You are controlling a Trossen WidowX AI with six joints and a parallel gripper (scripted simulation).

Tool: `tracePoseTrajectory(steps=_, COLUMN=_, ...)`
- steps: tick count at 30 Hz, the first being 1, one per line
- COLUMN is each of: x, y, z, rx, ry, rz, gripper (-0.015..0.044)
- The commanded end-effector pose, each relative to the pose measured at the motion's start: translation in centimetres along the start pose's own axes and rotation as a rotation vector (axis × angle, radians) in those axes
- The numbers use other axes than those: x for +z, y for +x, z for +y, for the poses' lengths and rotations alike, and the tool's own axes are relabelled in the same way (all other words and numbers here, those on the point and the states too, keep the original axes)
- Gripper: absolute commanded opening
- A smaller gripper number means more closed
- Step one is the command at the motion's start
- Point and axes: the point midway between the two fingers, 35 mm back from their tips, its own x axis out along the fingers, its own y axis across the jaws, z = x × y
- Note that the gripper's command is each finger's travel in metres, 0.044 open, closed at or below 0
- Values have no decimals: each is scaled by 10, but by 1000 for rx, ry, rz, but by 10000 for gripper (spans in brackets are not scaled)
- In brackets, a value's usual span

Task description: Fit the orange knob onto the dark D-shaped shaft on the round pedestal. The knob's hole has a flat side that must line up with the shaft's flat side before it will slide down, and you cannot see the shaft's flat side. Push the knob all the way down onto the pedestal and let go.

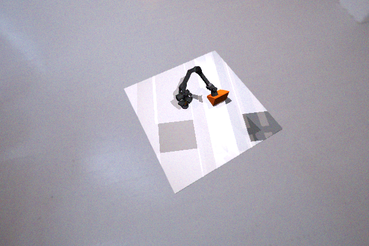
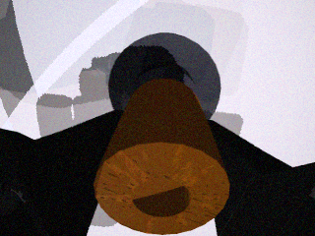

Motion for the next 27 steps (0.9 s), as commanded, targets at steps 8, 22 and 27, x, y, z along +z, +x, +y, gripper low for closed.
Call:
tracePoseTrajectory(steps=8, x=-1, y=-1, z=0, rx=-1, ry=-199, rz=1, gripper=0)
tracePoseTrajectory(steps=22, x=0, y=2, z=-1, rx=-1, ry=-206, rz=1, gripper=0)
tracePoseTrajectory(steps=27, x=0, y=2, z=-1, rx=-1, ry=-206, rz=1, gripper=0)
